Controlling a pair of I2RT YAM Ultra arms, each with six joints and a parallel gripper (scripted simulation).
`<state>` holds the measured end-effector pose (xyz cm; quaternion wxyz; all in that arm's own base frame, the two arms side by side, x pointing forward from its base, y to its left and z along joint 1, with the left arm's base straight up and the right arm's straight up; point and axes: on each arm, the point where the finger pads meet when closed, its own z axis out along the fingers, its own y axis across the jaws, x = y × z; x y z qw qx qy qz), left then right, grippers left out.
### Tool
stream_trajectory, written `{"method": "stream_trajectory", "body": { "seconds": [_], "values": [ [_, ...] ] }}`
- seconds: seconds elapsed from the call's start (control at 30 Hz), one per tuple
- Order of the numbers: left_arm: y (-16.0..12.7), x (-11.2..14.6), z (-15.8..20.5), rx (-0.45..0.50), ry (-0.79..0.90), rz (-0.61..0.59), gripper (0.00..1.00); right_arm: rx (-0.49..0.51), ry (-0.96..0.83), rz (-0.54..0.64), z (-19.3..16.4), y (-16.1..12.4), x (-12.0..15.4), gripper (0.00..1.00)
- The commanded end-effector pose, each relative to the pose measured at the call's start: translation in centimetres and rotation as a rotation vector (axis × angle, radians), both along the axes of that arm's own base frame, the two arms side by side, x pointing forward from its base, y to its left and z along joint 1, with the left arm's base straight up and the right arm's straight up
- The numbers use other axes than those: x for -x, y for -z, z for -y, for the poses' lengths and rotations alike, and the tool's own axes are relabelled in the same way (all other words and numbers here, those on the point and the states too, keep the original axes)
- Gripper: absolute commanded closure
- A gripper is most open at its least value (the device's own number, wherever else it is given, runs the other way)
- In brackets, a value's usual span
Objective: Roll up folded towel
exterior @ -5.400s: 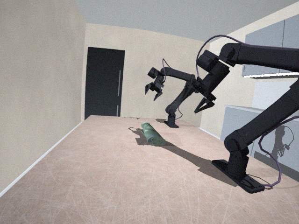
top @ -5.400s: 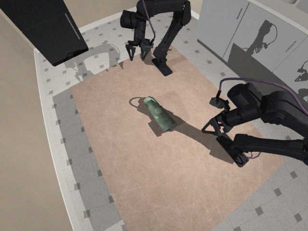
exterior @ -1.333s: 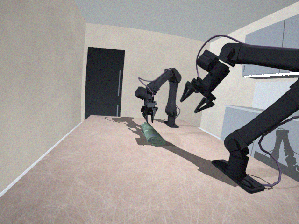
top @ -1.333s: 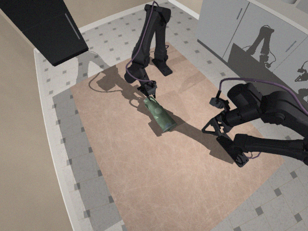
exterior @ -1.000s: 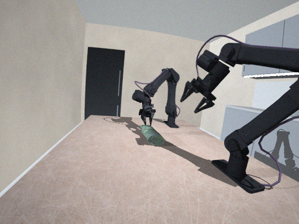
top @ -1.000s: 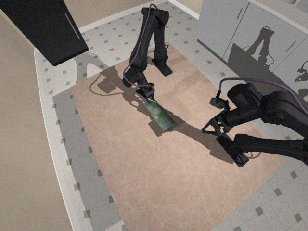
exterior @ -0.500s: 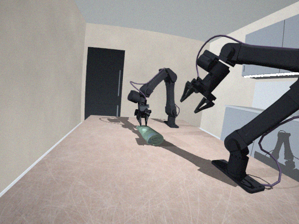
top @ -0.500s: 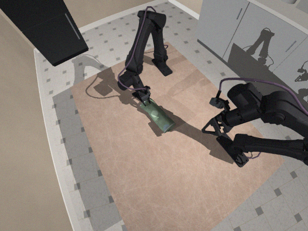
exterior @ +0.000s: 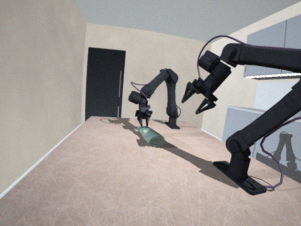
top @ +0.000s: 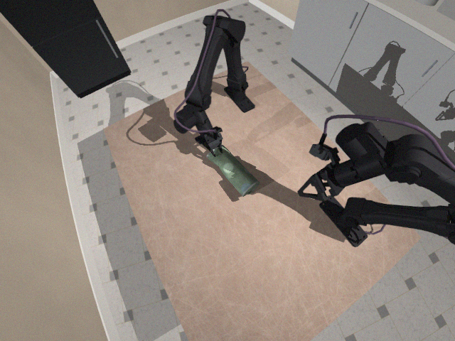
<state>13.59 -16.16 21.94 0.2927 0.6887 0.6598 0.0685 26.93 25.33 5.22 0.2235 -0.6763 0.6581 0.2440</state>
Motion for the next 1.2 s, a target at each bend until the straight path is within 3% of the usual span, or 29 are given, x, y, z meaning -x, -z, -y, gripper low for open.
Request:
{"method": "stream_trajectory", "body": {
  "seconds": [0.0, 0.53, 1.17],
  "values": [
    [0.0, 0.0, 0.0, 0.0, 0.0, 0.0, 0.16, -0.025, -0.008, 0.018, -0.6, -0.7, -1.0, 0.68],
    [0.0, 0.0, 0.0, 0.0, 0.0, 0.0, 0.16, -0.025, -0.008, 0.018, -0.6, -5.3, -1.0, 0.68],
    [0.0, 0.0, 0.0, 0.0, 0.0, 0.0, 0.16, -0.025, -0.008, 0.018, -0.6, -6.5, -1.0, 0.68]
  ]
}}
